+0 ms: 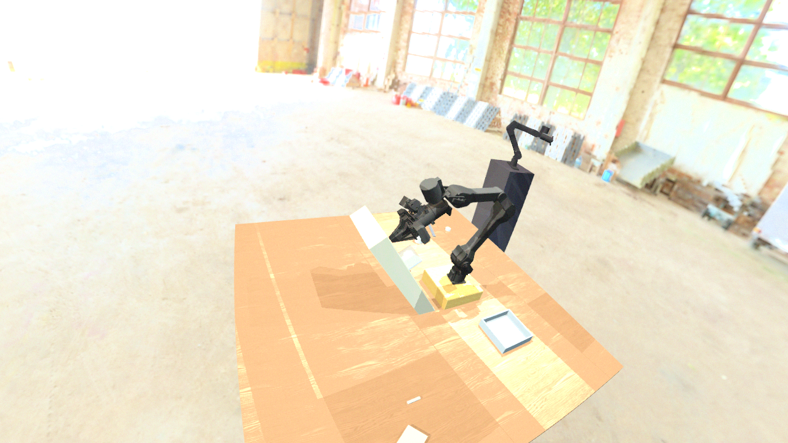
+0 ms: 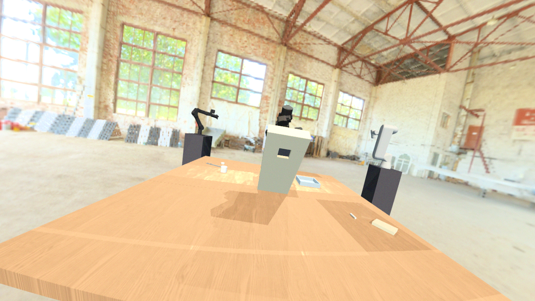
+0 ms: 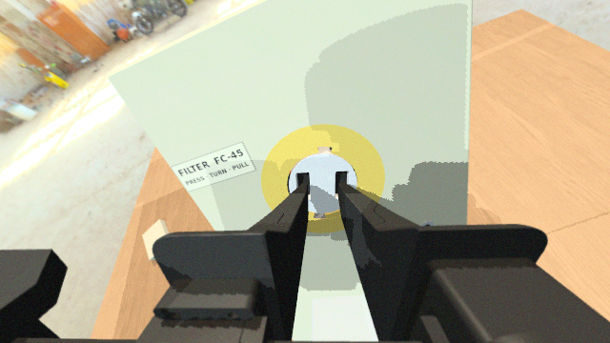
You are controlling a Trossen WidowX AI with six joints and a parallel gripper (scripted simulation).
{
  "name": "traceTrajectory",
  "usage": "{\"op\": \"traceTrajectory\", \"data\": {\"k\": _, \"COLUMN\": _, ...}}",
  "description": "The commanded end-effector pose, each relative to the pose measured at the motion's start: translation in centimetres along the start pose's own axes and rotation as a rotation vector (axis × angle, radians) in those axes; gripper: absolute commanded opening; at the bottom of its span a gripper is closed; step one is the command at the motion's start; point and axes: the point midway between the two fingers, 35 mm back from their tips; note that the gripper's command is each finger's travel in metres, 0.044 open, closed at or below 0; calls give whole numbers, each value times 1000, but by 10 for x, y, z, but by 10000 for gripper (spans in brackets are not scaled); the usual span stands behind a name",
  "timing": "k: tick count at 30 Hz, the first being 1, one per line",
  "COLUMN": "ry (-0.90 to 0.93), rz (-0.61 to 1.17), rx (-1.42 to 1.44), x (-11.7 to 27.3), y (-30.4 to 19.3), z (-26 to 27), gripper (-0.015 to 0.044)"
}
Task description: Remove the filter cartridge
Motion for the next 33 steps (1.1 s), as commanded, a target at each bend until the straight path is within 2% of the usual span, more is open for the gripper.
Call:
{"op": "traceTrajectory", "data": {"k": 1, "ry": -1, "rz": -4, "rx": -2, "x": 0, "y": 1, "z": 0, "gripper": 94}}
{"op": "traceTrajectory", "data": {"k": 33, "ry": -1, "rz": -5, "rx": -2, "x": -12, "y": 1, "z": 0, "gripper": 94}}
Point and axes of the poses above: the point midway between the two fingers, 35 mm back from their tips, its own x axis back along the fingers, its own z axis across the jaws, y = z × x, and after that the axes turned 15 degrees about -x, right-handed
